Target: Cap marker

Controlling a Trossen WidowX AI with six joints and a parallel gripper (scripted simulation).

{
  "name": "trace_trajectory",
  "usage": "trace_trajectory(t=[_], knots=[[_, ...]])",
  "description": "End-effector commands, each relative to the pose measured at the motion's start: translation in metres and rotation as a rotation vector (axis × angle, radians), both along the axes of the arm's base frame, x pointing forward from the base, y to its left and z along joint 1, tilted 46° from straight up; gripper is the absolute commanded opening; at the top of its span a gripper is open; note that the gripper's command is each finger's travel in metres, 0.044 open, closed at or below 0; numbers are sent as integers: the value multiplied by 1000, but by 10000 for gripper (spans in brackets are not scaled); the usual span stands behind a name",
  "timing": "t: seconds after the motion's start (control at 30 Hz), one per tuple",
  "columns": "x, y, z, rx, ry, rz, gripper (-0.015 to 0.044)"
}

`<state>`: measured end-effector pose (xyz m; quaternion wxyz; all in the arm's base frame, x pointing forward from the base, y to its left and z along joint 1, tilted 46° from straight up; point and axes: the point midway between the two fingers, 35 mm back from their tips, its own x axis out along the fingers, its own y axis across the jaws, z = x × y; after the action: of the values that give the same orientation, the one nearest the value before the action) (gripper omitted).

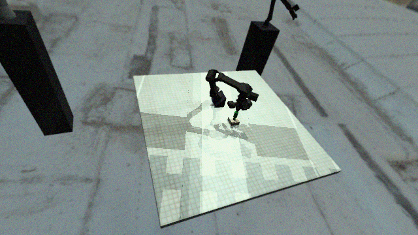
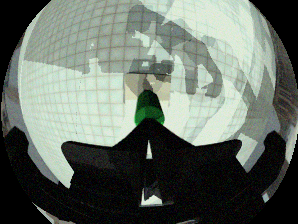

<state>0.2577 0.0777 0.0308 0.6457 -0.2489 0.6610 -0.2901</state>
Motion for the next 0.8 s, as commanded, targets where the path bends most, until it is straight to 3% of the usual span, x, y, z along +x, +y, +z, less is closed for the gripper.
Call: trace_trajectory(t=[0.0,0.4,0.6,0.73,0.77], knots=[[0,-5,-3,-2,2,3,0],[1,-3,-4,2,-3,5,0],[3,51,50,27,2,72,0],[2,58,58,30,3,80,0],[2,58,58,30,3,80,26]])
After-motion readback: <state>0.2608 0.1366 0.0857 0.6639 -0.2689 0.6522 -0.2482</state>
